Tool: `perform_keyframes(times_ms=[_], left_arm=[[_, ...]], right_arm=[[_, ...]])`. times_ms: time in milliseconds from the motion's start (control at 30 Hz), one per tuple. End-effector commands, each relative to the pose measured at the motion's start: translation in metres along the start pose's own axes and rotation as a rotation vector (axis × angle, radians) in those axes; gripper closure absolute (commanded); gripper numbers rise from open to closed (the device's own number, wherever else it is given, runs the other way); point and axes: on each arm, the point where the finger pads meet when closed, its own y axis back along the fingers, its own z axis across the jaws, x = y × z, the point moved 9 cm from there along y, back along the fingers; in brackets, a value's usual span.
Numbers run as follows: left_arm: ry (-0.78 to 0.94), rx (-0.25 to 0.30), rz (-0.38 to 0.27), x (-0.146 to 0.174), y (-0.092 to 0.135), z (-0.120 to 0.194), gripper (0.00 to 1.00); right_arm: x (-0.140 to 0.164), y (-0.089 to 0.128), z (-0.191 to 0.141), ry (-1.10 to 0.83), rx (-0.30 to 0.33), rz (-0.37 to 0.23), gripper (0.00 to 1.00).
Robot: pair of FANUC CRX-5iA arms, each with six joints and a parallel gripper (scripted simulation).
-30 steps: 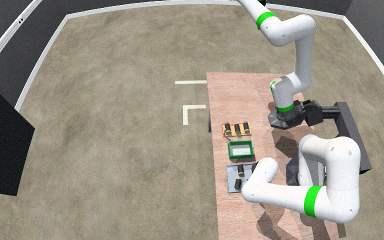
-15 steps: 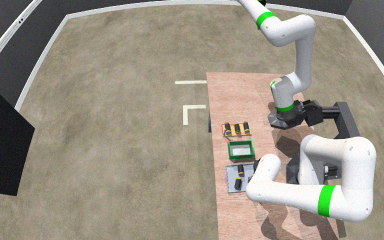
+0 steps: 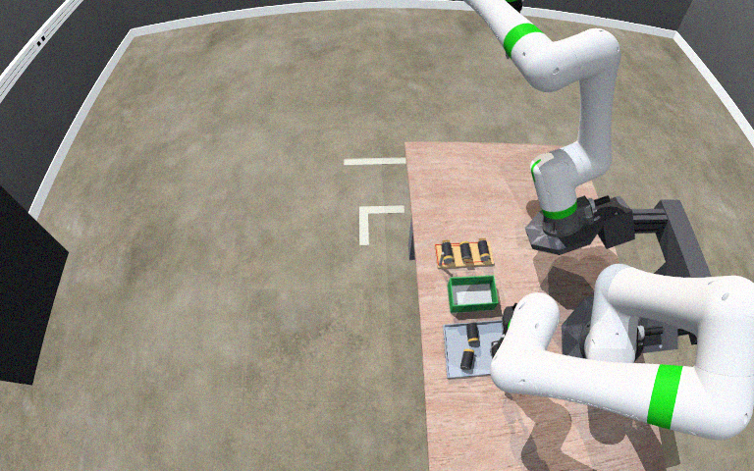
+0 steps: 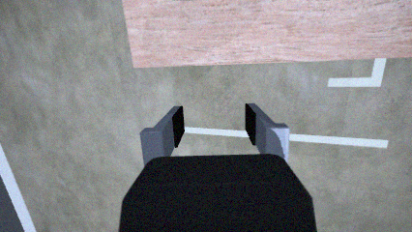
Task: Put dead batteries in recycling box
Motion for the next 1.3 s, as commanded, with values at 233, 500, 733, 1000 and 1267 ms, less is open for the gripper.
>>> perform_keyframes(times_ms=[233, 500, 733, 1000, 1267], left_arm=[[0.001, 0.001, -0.006, -0.001, 0.032, 0.000, 0.43], [0.001, 0.001, -0.006, 0.022, 0.032, -0.001, 0.43], [0.001, 0.001, -0.006, 0.061, 0.032, -0.002, 0.43], [0.001, 0.001, -0.006, 0.145, 0.031, -0.005, 0.43], [0.001, 0.001, -0.005, 0.201, 0.031, -0.006, 0.43]], right_arm=[[0.000, 0.001, 0.000, -0.001, 0.001, -0.002, 0.00], [0.000, 0.001, 0.000, -0.001, 0.001, -0.002, 0.00], [0.000, 0.001, 0.000, -0.001, 0.001, -0.002, 0.00], [0.000, 0.001, 0.000, -0.001, 0.001, -0.002, 0.00], [0.000, 0.001, 0.000, -0.001, 0.001, -0.002, 0.00]])
